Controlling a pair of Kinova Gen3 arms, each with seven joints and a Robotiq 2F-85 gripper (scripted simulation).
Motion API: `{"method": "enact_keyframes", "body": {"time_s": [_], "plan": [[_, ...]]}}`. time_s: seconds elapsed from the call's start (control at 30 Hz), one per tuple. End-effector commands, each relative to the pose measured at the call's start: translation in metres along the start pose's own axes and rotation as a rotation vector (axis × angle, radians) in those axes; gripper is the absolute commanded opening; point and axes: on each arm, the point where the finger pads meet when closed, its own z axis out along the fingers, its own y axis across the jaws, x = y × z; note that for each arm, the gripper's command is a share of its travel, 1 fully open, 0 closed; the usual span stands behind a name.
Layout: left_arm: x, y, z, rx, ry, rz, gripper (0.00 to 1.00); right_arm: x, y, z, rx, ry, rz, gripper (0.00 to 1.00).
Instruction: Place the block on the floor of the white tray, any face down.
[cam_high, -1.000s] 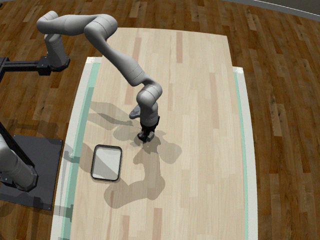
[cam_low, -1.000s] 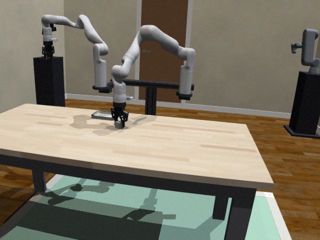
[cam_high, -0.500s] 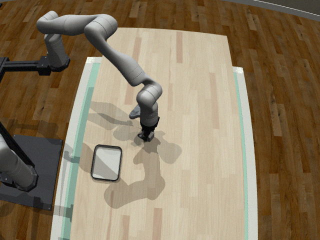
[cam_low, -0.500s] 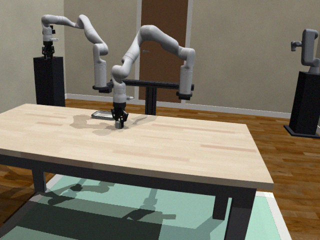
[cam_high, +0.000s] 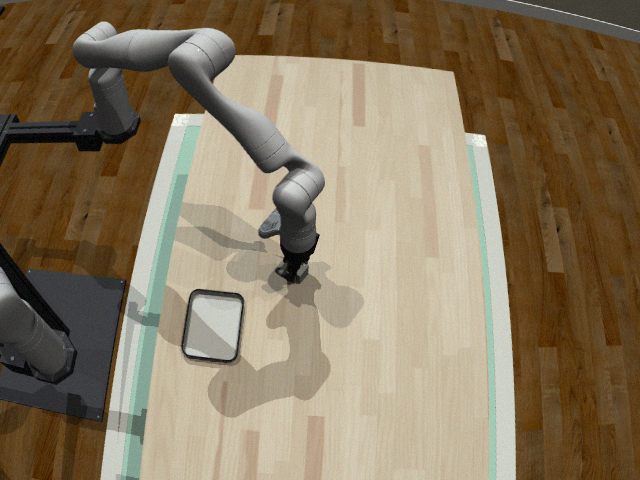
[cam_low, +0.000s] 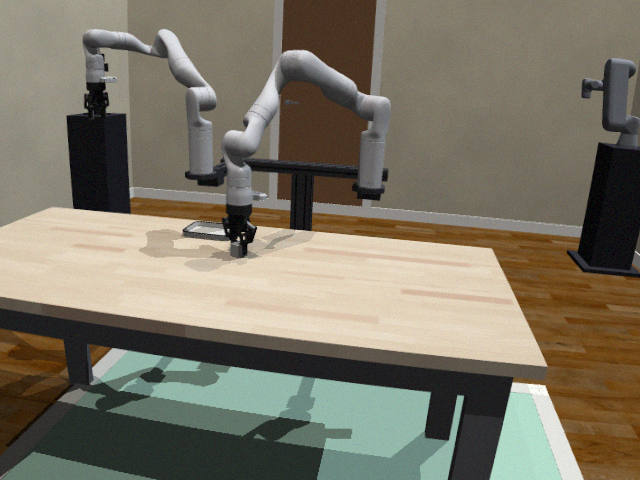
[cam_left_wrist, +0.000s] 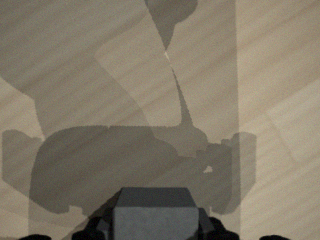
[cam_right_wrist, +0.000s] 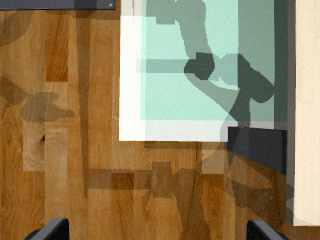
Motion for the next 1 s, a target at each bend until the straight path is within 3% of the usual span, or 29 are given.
{"method": "enact_keyframes", "body": {"time_s": [0.0,0.63,0.97], "plan": [[-0.001,0.0,-0.001,0.0,-0.002,0.0,0.42,0.0,0.0,-0.001,0.0,-0.002,0.0,1.0],[-0.001,0.0,-0.006,0.0,-0.002,0.0,0.42,0.0,0.0,-0.001,0.0,-0.002,0.0,1.0],[-0.001,0.0,-0.032,0.0,-0.002,0.0,0.42,0.0,0.0,-0.001,0.0,-0.002,0.0,1.0]]}}
